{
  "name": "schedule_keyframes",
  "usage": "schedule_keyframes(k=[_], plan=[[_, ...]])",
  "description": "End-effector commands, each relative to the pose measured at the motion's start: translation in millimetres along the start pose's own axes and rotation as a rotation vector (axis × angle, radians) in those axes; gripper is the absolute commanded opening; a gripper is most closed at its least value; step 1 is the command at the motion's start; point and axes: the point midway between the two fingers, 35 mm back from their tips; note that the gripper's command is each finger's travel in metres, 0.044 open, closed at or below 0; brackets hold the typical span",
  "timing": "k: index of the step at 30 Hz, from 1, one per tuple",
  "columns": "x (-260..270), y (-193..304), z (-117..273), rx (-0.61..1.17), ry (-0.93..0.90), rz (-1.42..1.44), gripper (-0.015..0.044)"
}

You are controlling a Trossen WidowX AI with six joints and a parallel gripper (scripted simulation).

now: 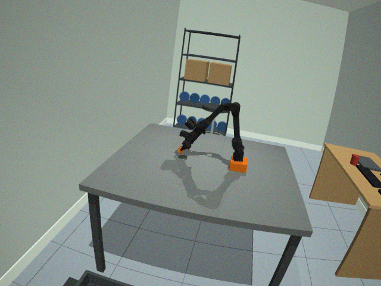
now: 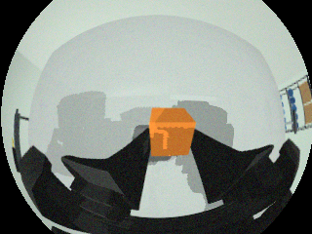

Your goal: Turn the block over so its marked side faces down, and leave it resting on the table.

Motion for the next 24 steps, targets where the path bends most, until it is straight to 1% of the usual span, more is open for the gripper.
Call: schedule_keyframes(k=[1,12,24], plan=[[0.7,5.7,-9.5,-0.039,-0.002,-0.006,0.0000],[0.2,11.0,-25.4,-0.202,0.011,-0.008,0.0000],[2.0,19.4,-24.5,-0.379,0.022,-0.008,0.0000]])
Point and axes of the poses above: the point midway between the two fingers, 35 mm back from their tips, its own z axis back along the fingers, its own x axis across the jaws, y = z × x, and after that the axes turned 4 degrees about z, right-handed
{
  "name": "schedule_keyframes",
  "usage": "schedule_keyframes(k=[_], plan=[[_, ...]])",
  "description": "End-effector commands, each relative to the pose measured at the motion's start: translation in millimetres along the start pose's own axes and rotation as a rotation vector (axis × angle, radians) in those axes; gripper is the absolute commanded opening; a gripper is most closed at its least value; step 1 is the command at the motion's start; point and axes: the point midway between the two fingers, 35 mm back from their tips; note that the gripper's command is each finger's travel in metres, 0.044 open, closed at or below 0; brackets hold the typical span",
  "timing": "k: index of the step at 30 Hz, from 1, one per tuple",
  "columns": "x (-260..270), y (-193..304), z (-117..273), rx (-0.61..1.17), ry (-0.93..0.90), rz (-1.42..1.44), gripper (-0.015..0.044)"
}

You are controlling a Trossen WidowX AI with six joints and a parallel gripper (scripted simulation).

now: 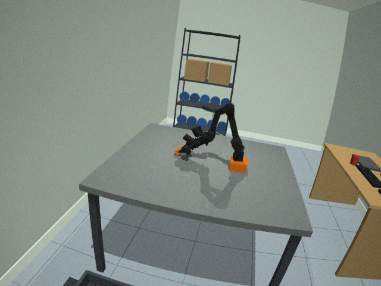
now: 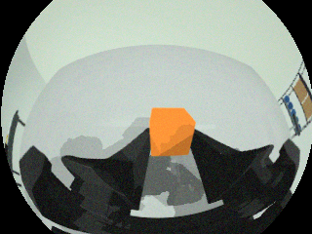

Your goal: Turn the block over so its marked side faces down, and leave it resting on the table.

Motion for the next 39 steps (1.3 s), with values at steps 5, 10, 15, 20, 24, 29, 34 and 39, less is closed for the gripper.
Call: schedule_keyframes(k=[5,10,15,20,24,29,34,39], plan=[[3.4,9.3,9.3,-0.093,-0.003,-0.005,0.0000],[3.4,7.9,11.9,-0.122,-0.001,-0.005,0.0000],[3.4,7.1,12.6,-0.131,0.000,-0.005,0.0000],[3.4,7.1,12.6,-0.131,0.000,-0.005,0.0000],[3.4,7.1,12.6,-0.131,0.000,-0.005,0.0000],[3.4,7.1,12.6,-0.131,0.000,-0.005,0.0131],[3.4,7.1,12.6,-0.131,0.000,-0.005,0.0262],[3.4,7.1,12.6,-0.131,0.000,-0.005,0.0394]])
Point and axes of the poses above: the point midway between the two fingers, 35 mm back from their tips, its own z axis back along the fingers, its own x axis across the jaws, y = z × x, and after that the axes turned 4 degrees about z, right-handed
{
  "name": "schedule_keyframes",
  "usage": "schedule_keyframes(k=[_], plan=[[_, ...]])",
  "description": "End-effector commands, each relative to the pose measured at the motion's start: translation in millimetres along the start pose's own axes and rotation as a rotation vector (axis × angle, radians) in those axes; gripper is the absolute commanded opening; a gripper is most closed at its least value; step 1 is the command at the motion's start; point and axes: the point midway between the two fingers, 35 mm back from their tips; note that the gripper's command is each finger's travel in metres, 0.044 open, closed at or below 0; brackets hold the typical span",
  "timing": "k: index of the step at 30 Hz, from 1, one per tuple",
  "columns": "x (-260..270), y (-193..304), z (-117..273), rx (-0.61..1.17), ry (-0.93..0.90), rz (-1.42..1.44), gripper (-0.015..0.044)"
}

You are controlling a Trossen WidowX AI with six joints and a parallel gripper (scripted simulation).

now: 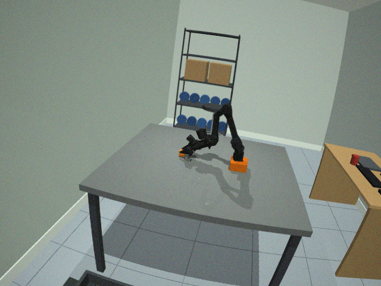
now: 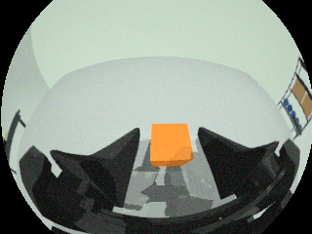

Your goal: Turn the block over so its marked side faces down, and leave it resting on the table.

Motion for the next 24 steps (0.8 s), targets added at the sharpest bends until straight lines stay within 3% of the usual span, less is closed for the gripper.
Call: schedule_keyframes(k=[1,2,24], plan=[[0.6,0.2,0.2,-0.001,-0.004,-0.004,0.0420],[0.6,0.2,0.2,-0.001,-0.004,-0.004,0.0440],[0.6,0.2,0.2,-0.001,-0.004,-0.004,0.0440]])
Point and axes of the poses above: the point midway between the two fingers, 35 mm back from their tips, its own z axis back along the fingers, its own x axis across the jaws, y = z × x, and after that the axes turned 4 degrees about z, right-handed
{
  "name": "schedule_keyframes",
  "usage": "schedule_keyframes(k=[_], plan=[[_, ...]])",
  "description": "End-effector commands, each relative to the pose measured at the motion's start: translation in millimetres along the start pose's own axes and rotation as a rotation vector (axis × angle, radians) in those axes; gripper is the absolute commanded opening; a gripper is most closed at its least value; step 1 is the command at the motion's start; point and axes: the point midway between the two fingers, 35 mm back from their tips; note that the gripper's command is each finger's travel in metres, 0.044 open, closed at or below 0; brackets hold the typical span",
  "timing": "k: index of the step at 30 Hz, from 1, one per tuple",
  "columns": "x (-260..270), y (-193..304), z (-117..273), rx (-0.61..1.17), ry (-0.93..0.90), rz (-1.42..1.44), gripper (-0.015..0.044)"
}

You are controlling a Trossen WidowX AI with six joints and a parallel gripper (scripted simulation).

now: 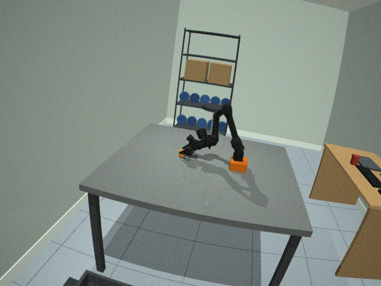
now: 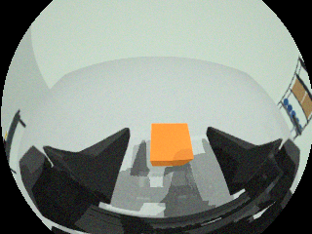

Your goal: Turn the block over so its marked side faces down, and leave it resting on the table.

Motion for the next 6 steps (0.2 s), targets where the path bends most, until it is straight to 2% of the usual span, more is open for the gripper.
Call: schedule_keyframes(k=[1,6], plan=[[0.7,0.1,0.2,-0.001,-0.005,-0.004,0.0440],[0.7,0.1,0.2,-0.001,-0.005,-0.004,0.0440]])
Point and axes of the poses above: the point midway between the two fingers, 35 mm back from their tips, its own z axis back along the fingers, its own x axis across the jaws, y = z × x, and after that the axes turned 4 degrees about z, right-handed
